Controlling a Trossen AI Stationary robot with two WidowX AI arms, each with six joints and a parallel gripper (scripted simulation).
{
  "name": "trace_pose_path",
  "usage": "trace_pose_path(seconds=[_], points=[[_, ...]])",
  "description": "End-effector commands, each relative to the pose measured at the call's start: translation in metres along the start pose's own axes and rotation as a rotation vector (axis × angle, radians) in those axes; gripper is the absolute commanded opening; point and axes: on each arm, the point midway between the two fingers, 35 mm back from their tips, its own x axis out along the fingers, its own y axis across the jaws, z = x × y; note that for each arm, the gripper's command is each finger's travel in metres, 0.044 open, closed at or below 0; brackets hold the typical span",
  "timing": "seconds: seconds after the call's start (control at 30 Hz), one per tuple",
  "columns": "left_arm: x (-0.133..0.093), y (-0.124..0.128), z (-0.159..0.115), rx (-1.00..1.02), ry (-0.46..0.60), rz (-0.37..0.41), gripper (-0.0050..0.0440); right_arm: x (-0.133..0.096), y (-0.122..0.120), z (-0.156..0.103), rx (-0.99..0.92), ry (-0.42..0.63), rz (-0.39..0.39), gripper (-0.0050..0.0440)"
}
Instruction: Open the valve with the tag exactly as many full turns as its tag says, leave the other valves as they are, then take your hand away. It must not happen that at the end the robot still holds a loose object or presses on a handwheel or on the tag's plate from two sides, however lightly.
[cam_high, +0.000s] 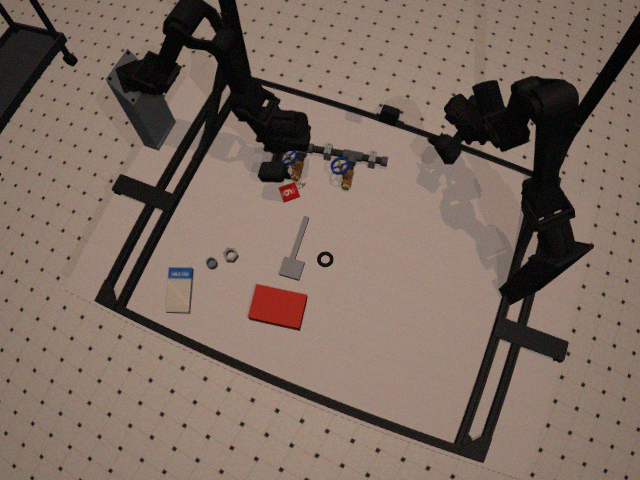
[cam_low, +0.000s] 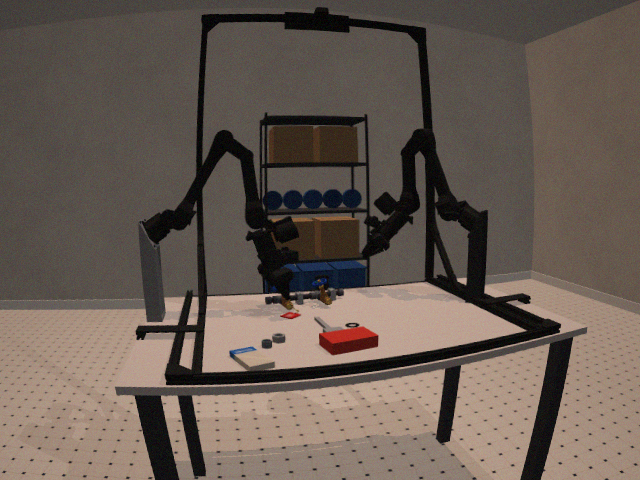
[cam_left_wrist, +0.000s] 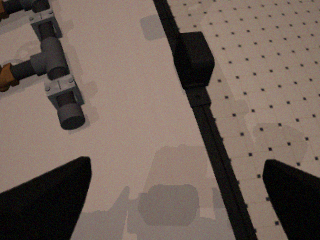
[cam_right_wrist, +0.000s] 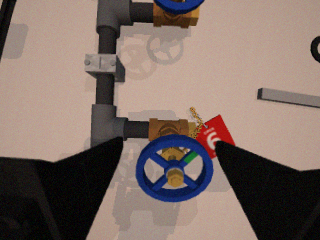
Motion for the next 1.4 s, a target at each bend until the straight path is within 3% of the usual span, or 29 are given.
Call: trace_pose_path(seconds=[0.0,0.47,0.8,1.1,1.17,1.23,1.3,1.37], points=[[0.0,0.0,0.0,0.0,0.0,0.0,0.04,0.0,0.0,0.0,0.176,0.001,0.0,0.04],[0.0,0.0,0.0,0.0,0.0,0.0,0.04,0.0,0.0,0.0,0.849,0.001,0.0,0.04],[0.0,0.0,0.0,0.0,0.0,0.0,0.04,0.0,0.0,0.0,0.879,0.001,0.0,0.04],[0.0,0.0,0.0,0.0,0.0,0.0,0.04,0.0001,0.0,-0.0001,0.861,0.0,0.0,0.0184],[0.0,0.0,0.0,0.0,0.0,0.0,0.04,0.0001,0.0,-0.0001,0.861,0.0,0.0,0.0184],[0.0,0.0,0.0,0.0,0.0,0.0,0.04,0.0001,0.0,-0.0001,0.861,0.0,0.0,0.0136],[0.0,0.0,0.0,0.0,0.0,0.0,0.04,0.0001,0.0,-0.0001,0.861,0.0,0.0,0.0136],[0.0,0.0,0.0,0.0,0.0,0.0,0.04,0.0001,0.0,-0.0001,0.861,0.0,0.0,0.0088]])
